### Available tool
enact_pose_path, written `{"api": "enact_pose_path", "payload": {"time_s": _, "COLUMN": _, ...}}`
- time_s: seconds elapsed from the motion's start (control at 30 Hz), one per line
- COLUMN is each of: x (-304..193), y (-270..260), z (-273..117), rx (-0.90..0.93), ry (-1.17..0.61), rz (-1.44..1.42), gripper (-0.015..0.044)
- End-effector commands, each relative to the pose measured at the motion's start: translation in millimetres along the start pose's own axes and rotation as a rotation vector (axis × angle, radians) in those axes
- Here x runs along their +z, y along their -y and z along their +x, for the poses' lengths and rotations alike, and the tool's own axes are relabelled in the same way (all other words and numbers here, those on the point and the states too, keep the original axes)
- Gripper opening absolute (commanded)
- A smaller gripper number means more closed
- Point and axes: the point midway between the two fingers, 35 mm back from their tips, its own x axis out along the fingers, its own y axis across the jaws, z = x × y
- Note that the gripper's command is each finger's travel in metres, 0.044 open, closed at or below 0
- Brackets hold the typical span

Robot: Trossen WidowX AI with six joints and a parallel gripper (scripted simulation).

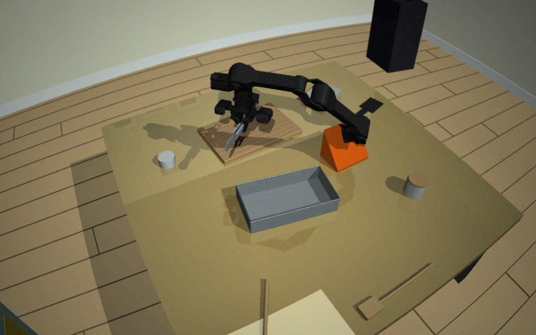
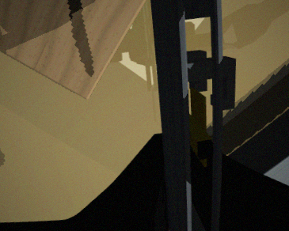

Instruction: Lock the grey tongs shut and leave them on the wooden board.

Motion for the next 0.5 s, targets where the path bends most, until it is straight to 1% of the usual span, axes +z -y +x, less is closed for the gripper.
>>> {"api": "enact_pose_path", "payload": {"time_s": 0.0, "x": 16, "y": -9, "z": -3, "rx": 0.005, "ry": 0.001, "rz": 0.054, "gripper": -0.0150}}
{"api": "enact_pose_path", "payload": {"time_s": 0.1, "x": 20, "y": -10, "z": -3, "rx": 0.007, "ry": 0.002, "rz": 0.070, "gripper": -0.0150}}
{"api": "enact_pose_path", "payload": {"time_s": 0.2, "x": 35, "y": -14, "z": -6, "rx": 0.011, "ry": 0.006, "rz": 0.135, "gripper": -0.0150}}
{"api": "enact_pose_path", "payload": {"time_s": 0.47, "x": 109, "y": -28, "z": -13, "rx": 0.026, "ry": 0.018, "rz": 0.438, "gripper": -0.0150}}
